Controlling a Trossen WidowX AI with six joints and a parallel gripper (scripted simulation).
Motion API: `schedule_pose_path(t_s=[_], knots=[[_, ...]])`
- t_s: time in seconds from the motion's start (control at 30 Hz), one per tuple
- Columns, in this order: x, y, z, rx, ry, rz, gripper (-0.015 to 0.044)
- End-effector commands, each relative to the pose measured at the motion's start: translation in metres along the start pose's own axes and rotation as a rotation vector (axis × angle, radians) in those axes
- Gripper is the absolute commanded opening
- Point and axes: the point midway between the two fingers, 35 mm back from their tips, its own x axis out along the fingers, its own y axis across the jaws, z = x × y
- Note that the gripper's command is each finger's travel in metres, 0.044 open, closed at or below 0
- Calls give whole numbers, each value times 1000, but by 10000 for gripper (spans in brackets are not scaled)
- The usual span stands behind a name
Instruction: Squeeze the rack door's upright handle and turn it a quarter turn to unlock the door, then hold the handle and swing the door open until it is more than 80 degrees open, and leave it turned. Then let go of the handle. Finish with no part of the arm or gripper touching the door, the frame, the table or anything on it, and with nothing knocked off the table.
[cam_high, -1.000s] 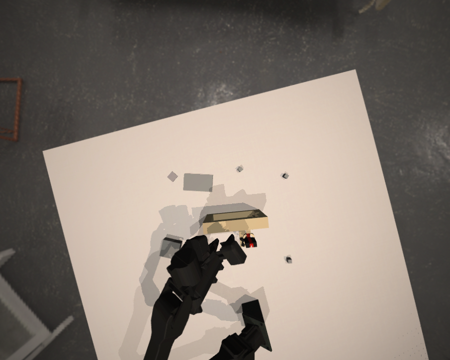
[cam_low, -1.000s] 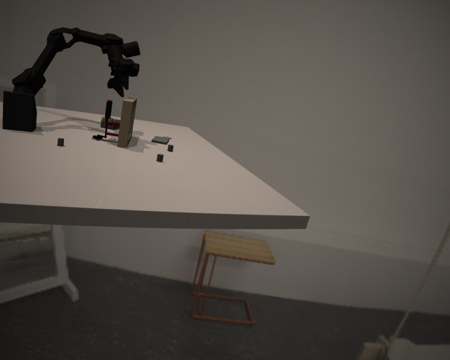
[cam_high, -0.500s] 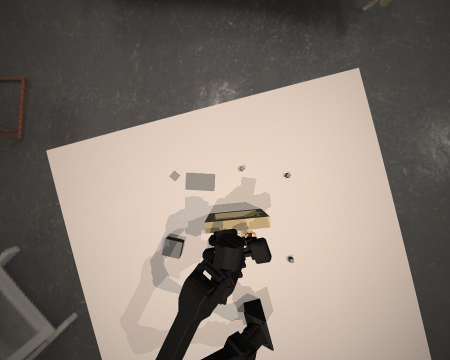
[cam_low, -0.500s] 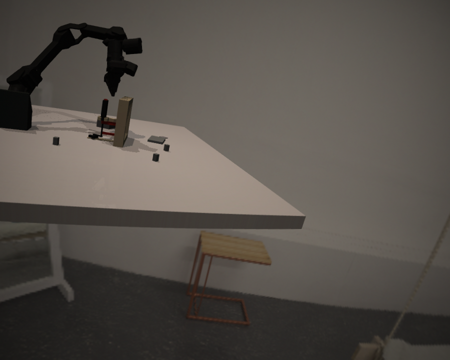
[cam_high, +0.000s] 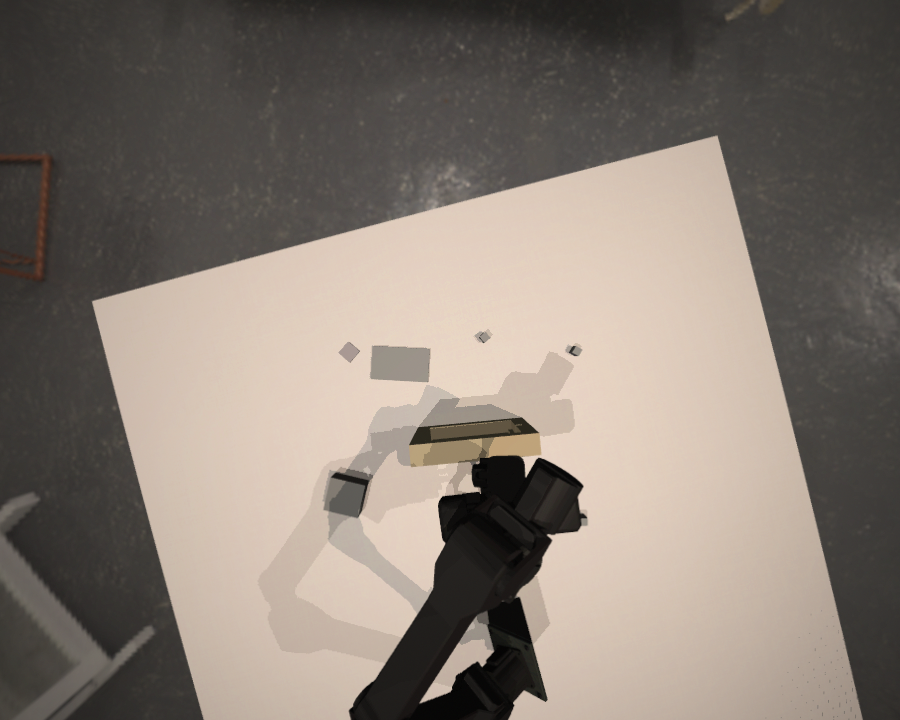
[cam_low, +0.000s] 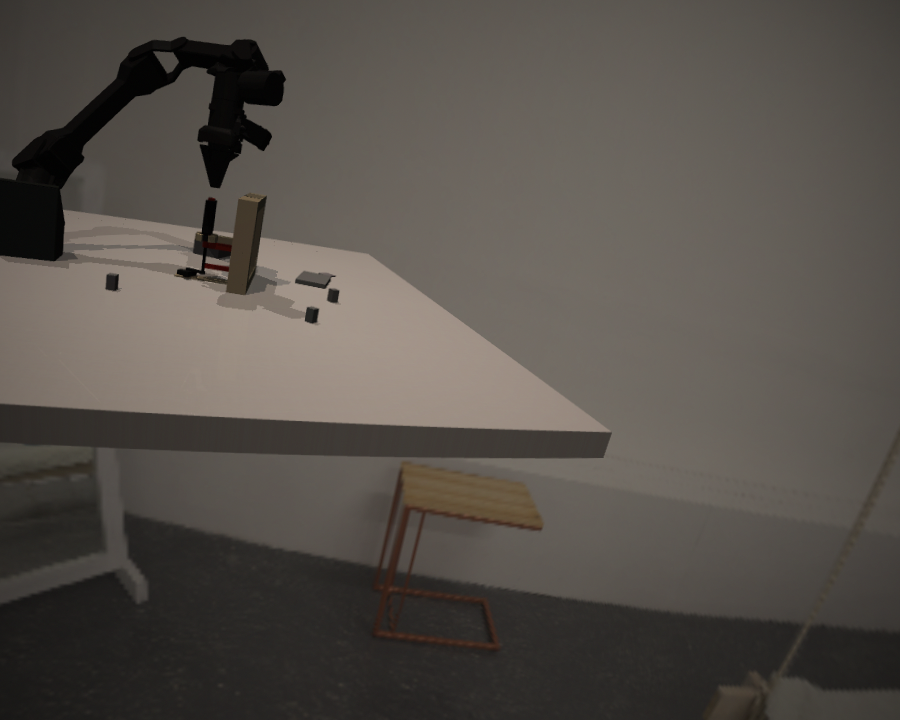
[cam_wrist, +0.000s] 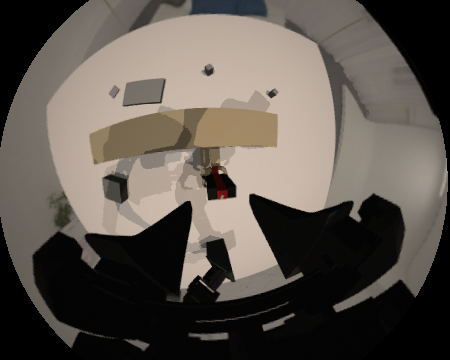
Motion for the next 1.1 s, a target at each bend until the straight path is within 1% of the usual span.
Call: schedule_pose_path(t_s=[0.0, 0.2, 1.07], knots=[[0, -7, -3, 37, 13, 62, 288], [2, -7, -2, 37, 13, 62, 288], [44, -5, -1, 37, 12, 63, 288]])
